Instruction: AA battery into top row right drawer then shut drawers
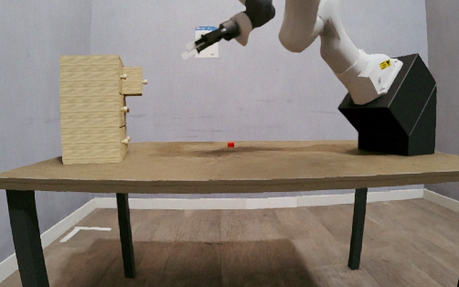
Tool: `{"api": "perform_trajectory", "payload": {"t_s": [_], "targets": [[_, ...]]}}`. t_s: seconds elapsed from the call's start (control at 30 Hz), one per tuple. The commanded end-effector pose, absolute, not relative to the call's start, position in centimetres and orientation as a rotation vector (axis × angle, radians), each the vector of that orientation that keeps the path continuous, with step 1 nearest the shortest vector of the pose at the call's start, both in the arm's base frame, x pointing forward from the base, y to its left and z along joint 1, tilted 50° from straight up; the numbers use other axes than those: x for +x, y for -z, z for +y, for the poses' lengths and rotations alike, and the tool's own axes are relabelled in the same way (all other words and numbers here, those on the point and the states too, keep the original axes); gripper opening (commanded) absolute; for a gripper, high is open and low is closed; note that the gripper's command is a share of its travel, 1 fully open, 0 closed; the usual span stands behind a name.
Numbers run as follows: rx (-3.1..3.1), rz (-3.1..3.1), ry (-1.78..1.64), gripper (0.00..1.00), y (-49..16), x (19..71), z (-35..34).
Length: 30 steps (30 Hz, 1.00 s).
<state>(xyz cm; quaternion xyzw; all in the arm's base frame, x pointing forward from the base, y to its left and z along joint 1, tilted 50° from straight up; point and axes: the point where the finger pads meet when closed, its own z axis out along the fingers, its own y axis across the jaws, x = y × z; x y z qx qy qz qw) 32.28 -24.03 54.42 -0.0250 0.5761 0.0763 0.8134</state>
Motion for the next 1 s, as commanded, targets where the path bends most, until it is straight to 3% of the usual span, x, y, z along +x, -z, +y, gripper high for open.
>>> {"api": "perform_trajectory", "payload": {"t_s": [0.0,0.97], "targets": [[-0.067,1.231,-0.152,1.00,-54.3,32.2,-23.9],[-0.105,1.685,-0.141,1.00,-55.5,30.9,-24.1]]}}
